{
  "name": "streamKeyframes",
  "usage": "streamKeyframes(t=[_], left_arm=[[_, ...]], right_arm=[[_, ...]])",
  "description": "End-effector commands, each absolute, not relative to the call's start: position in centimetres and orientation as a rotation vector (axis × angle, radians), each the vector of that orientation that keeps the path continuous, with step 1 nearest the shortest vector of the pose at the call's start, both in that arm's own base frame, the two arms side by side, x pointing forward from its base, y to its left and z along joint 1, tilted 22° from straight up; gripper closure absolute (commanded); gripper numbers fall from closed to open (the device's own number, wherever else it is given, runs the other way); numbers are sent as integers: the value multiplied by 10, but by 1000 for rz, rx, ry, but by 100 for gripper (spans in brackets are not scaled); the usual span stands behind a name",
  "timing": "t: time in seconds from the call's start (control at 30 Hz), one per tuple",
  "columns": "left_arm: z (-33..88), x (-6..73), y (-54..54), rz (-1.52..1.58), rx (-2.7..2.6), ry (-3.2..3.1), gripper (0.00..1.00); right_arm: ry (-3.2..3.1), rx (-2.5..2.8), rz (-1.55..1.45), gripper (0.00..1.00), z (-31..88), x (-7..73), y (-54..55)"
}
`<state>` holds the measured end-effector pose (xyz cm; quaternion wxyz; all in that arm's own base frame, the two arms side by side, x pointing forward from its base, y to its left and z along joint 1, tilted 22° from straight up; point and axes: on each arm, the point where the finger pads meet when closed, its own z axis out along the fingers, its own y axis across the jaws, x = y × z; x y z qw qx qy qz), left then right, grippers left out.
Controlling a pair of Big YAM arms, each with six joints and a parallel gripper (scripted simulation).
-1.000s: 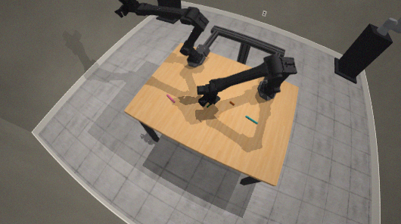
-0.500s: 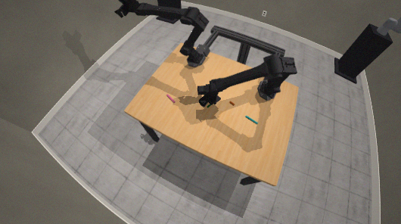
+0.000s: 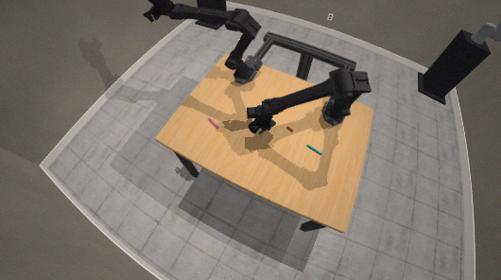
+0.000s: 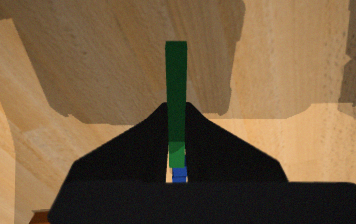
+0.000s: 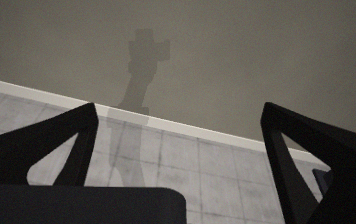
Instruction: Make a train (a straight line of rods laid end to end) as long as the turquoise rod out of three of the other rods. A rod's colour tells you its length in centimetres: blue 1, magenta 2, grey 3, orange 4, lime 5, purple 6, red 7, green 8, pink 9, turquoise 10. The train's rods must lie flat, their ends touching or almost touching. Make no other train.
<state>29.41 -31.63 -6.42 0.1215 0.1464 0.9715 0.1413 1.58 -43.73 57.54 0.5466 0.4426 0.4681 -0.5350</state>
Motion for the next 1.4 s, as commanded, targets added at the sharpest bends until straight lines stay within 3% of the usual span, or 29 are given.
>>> streamKeyframes(t=[0.0,1.37], left_arm=[[-69,291,-318,410,425,2832,96],[-71,288,-323,411,438,2831,96]], right_arm=[[1023,1007,-1307,0,622,6,-433],[1023,1007,-1307,0,622,6,-433]])
